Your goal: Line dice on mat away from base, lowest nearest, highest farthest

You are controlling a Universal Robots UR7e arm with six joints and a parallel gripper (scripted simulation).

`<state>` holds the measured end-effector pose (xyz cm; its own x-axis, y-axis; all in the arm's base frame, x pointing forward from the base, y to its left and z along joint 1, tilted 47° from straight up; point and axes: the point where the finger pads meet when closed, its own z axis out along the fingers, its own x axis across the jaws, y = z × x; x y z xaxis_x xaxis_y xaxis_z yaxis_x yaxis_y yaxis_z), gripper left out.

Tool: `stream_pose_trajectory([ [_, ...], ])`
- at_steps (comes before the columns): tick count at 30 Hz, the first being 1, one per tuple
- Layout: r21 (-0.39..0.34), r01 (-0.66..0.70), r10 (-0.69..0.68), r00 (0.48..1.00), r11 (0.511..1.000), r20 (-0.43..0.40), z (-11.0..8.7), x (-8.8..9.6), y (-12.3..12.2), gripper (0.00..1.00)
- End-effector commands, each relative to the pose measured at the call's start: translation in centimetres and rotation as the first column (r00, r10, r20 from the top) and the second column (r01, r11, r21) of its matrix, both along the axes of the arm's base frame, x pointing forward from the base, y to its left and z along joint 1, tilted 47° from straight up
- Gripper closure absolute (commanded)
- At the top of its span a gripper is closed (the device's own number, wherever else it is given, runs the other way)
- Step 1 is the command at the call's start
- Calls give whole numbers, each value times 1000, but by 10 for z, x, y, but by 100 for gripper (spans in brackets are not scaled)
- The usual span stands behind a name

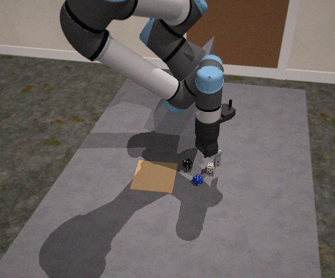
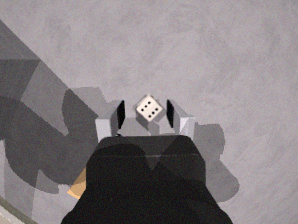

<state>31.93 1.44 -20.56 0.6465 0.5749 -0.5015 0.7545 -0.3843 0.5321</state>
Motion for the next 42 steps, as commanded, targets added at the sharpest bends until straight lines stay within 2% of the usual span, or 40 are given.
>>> stream_pose_trajectory([
  [1,1,0,0,1000,1000,0,-1,-1,0,0],
  [30,1,-1,1,1000,1000,0,0,-1,1,0],
  [42,1,-2,2,1000,1000,-1,8,-3,9,0],
])
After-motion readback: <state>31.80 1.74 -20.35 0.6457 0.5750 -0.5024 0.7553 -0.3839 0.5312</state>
